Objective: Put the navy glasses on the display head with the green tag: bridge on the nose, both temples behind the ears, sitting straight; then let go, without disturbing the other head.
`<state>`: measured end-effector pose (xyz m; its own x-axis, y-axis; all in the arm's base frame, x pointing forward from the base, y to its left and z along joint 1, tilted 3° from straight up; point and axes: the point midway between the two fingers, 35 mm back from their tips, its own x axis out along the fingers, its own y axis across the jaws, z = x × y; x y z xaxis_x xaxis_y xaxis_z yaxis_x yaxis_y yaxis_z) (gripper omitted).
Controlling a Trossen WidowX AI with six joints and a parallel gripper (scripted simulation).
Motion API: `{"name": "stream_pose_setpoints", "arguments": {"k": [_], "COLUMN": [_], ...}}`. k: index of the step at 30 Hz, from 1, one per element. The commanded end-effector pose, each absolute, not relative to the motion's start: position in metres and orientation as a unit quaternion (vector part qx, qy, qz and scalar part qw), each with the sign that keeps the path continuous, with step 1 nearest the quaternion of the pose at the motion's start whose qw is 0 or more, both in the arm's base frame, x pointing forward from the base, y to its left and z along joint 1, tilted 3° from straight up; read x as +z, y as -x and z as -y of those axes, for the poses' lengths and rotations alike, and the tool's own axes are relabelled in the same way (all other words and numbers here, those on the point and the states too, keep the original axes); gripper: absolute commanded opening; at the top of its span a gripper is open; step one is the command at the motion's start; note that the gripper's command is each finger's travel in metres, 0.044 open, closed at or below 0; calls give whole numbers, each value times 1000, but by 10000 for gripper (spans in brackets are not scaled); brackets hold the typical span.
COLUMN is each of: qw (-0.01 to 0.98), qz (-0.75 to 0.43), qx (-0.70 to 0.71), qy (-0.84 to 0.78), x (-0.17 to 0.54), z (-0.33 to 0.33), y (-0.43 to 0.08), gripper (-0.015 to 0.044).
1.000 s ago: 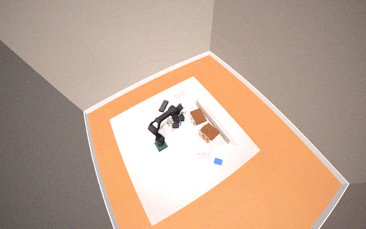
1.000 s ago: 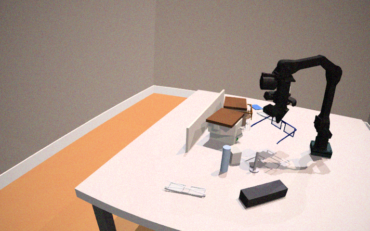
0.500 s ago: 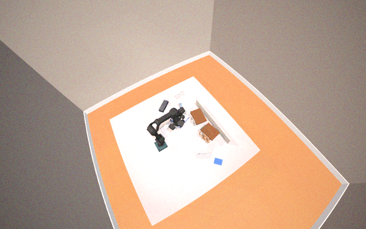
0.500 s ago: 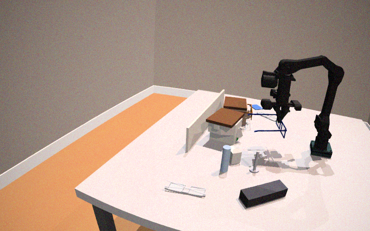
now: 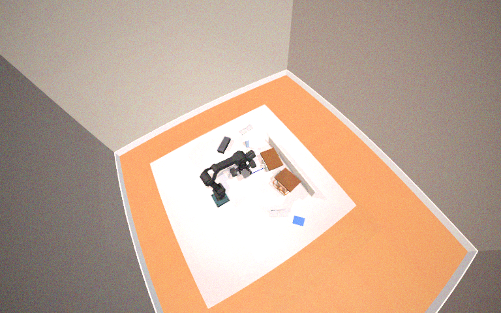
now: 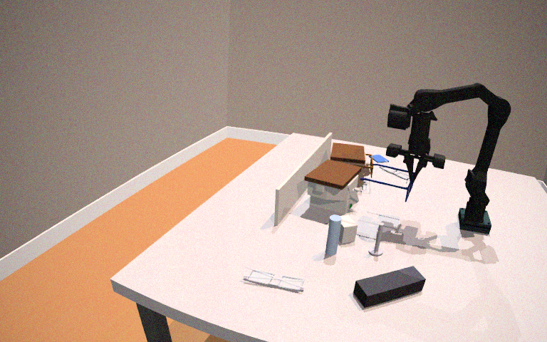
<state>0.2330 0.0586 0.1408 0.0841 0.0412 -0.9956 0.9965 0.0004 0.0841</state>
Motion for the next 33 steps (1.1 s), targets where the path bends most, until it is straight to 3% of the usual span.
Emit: {"name": "stream_pose_setpoints", "arguments": {"k": [1, 33], "qw": [494, 504], "qz": [-485, -475], "qx": [-475, -487], "qy": [-543, -533], "x": [135, 105], "z": [-59, -58], "y": [-231, -231], "gripper": [0, 0]}}
